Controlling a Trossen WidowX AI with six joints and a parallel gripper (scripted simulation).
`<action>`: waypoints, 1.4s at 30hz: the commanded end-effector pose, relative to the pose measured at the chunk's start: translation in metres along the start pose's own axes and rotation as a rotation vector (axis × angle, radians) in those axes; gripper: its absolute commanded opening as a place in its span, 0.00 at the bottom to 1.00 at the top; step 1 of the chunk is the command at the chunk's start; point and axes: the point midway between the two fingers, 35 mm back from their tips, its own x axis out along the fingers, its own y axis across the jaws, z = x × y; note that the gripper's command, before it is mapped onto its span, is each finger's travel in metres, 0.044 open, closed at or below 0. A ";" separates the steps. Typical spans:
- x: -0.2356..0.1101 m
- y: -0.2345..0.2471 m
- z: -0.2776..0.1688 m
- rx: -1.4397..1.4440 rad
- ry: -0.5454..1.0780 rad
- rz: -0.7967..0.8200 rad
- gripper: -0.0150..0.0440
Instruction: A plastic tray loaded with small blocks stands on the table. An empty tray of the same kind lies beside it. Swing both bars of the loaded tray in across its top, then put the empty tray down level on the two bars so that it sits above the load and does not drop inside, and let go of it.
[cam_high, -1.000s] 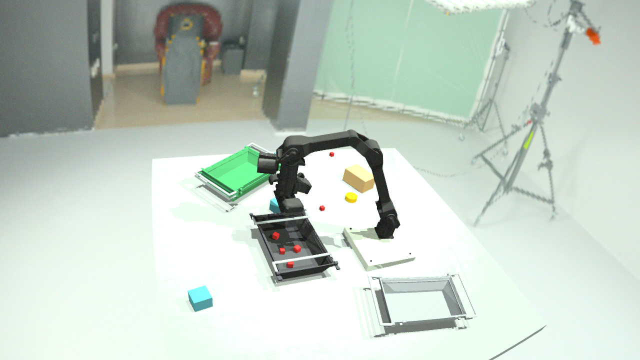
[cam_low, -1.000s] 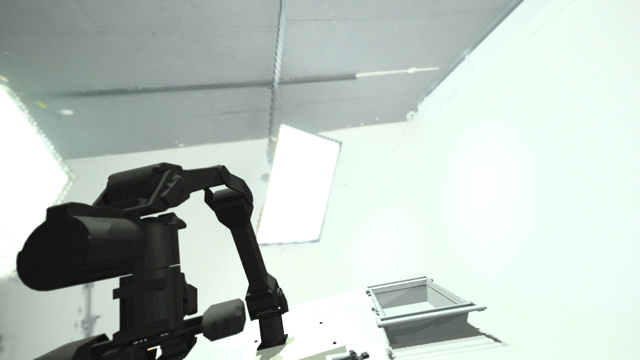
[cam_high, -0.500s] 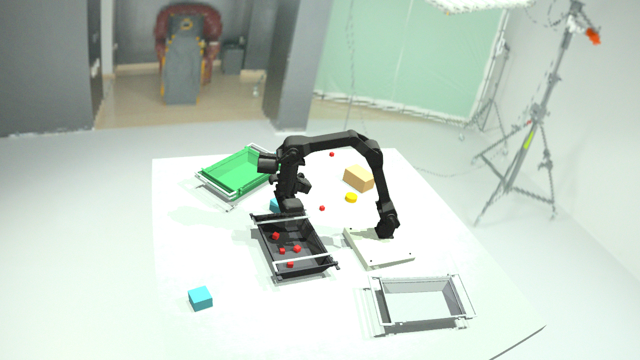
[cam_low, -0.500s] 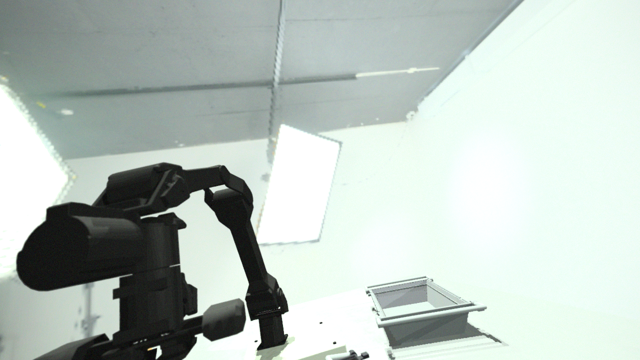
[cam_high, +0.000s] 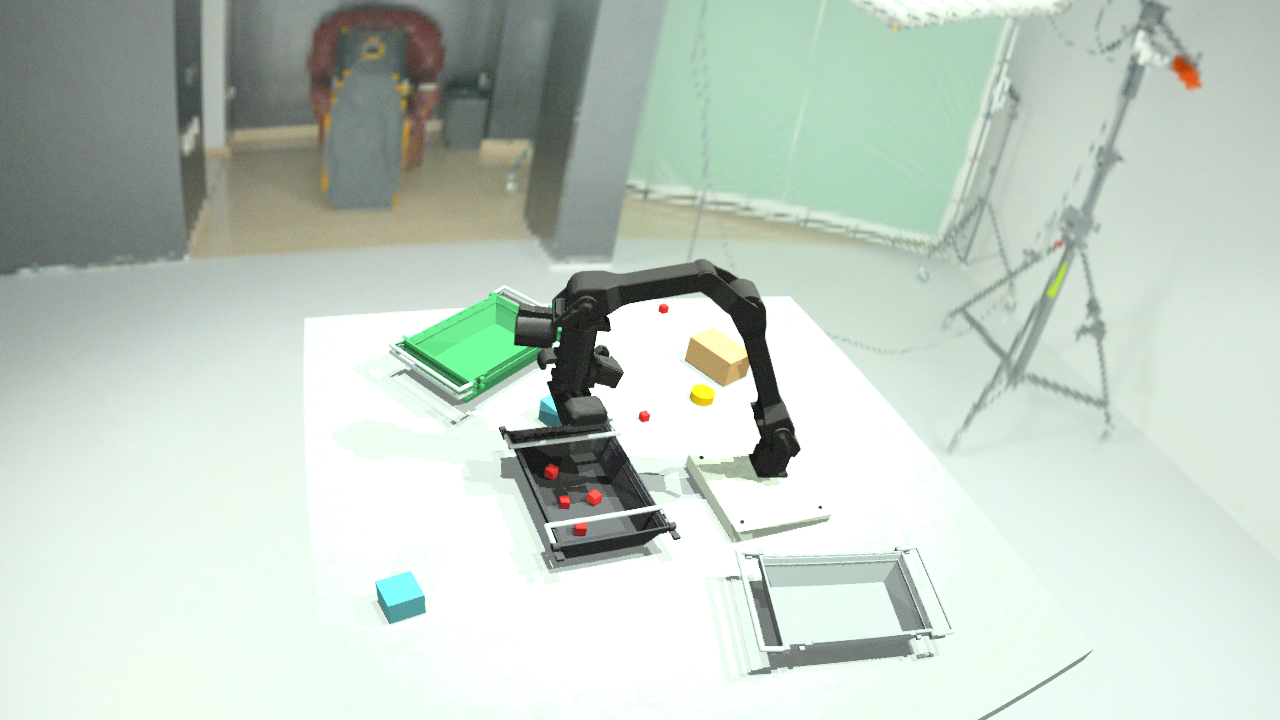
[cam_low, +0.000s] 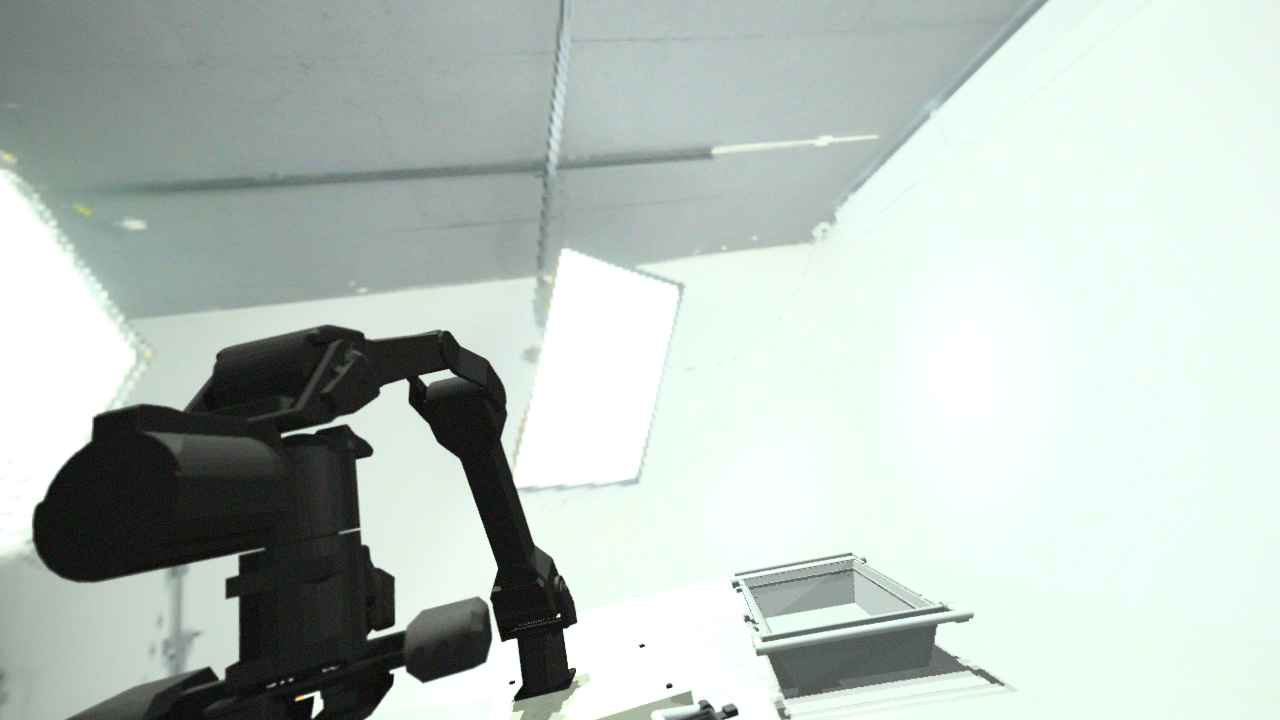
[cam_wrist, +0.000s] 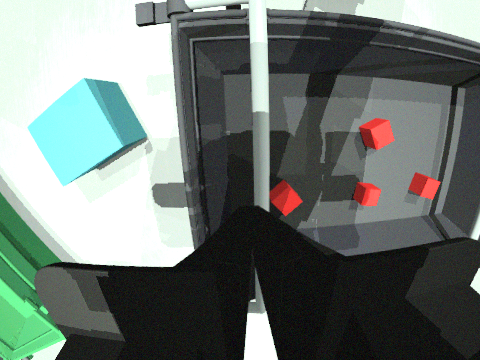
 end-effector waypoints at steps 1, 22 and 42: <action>0.000 0.000 0.000 0.000 0.000 0.000 0.25; -0.019 0.000 -0.002 0.000 0.007 0.002 0.70; -0.052 -0.145 0.006 -1.279 0.020 0.002 1.00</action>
